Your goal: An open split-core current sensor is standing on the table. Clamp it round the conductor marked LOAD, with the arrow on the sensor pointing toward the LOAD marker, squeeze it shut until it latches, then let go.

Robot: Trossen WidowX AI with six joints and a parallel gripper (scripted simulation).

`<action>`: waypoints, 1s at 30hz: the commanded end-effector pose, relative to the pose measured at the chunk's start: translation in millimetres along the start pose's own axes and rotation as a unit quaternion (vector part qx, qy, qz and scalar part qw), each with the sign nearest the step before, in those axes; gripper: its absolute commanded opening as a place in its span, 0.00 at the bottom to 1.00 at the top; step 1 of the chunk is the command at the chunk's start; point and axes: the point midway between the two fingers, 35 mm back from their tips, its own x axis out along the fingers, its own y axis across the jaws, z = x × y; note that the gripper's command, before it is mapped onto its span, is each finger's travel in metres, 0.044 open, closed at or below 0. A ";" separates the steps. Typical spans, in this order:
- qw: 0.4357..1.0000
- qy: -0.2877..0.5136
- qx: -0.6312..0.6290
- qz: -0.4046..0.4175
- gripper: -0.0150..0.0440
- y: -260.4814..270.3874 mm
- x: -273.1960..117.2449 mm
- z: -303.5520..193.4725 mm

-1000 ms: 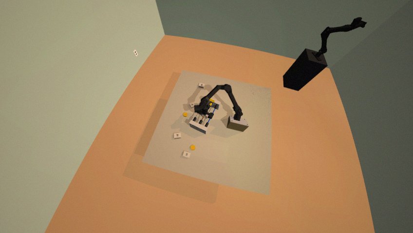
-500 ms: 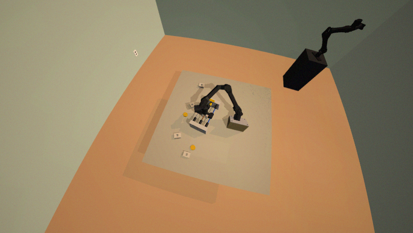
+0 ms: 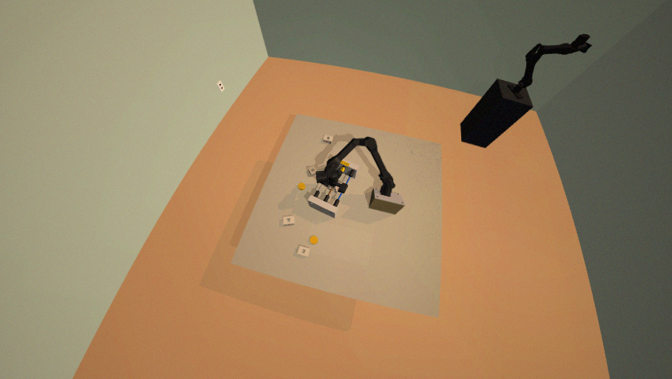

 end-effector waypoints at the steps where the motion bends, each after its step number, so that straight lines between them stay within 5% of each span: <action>1: 1.000 -0.001 -0.001 0.001 0.25 -0.2 -5.9 -0.4; 30: 1.000 -0.002 -0.003 0.002 0.25 -0.3 -15.9 -0.5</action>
